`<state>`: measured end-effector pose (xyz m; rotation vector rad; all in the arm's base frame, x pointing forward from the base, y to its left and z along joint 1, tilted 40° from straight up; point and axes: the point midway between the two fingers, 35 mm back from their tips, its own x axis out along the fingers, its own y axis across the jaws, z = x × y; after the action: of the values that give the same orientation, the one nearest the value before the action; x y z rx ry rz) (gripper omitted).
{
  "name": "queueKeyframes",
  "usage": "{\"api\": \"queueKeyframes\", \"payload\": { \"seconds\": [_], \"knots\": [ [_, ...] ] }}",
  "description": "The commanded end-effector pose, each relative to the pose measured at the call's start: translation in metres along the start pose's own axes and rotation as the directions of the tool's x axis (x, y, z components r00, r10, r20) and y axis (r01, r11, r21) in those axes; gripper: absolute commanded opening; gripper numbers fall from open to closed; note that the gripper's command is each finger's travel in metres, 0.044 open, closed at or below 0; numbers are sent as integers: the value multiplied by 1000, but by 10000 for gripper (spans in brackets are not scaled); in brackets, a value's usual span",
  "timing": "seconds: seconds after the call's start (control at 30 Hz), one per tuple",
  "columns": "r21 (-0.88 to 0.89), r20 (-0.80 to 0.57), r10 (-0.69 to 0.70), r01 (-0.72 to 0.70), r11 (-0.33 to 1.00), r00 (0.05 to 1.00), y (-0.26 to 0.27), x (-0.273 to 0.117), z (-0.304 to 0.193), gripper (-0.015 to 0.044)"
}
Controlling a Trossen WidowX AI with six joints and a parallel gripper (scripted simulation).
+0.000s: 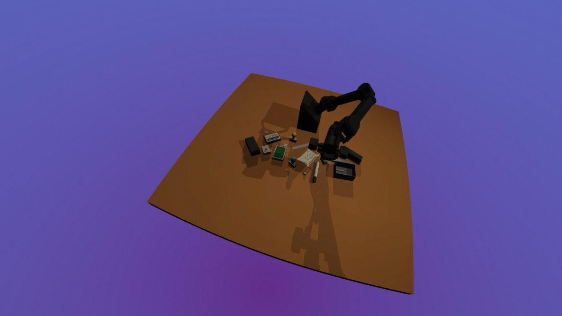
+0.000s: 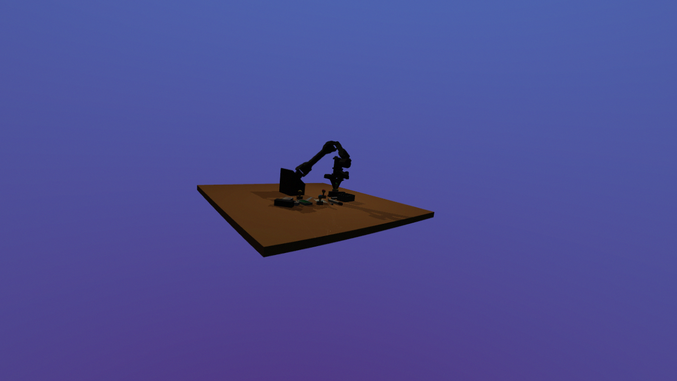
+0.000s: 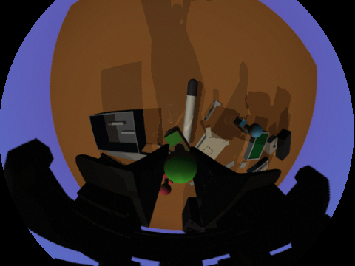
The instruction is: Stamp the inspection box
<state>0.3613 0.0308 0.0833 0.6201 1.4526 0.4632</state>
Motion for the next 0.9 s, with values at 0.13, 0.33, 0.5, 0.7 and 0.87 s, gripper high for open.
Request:
{"api": "queueKeyframes", "payload": {
  "seconds": [0.13,0.33,0.5,0.7,0.87],
  "knots": [
    [11,7,-24,24,1000,1000,-66,-5,10,0],
    [12,6,-31,31,999,999,-116,-7,9,0],
    [12,4,-31,30,999,1000,-157,-7,4,0],
    [10,2,-22,22,1000,1000,-205,-7,-9,0],
    [7,2,-11,11,1000,1000,-237,-5,-22,0]
  ]
}}
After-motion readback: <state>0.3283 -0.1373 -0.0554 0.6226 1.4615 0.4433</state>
